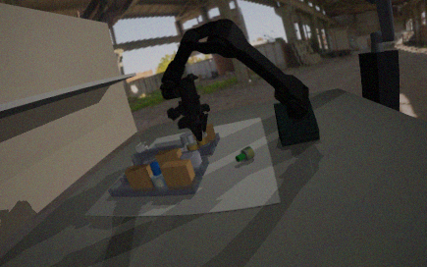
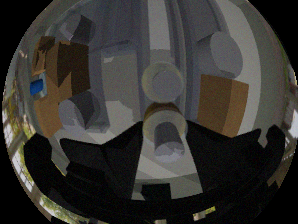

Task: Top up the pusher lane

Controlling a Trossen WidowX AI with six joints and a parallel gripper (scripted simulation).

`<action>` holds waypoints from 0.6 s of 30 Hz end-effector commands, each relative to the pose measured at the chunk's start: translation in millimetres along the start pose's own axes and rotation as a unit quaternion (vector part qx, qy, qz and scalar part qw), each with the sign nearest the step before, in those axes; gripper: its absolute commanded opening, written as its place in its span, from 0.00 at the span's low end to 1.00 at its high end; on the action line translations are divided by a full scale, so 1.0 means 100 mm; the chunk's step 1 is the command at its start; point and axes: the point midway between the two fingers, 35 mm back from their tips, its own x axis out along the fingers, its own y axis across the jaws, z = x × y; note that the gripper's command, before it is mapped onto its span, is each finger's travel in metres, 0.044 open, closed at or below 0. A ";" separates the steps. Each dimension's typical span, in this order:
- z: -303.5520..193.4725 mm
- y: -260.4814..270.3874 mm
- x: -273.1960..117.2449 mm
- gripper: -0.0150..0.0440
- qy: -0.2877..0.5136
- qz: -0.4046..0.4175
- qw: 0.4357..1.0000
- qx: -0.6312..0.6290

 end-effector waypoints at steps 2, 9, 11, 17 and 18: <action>0.07 0.01 -0.02 0.25 -0.011 0.002 1.000 -0.005; 0.07 0.01 0.00 0.25 -0.011 0.002 1.000 -0.005; 0.07 0.01 0.00 0.25 -0.011 0.002 1.000 -0.005; 0.07 0.01 0.02 0.25 -0.011 0.002 1.000 -0.005; 0.07 0.01 0.03 0.25 -0.011 0.002 1.000 -0.005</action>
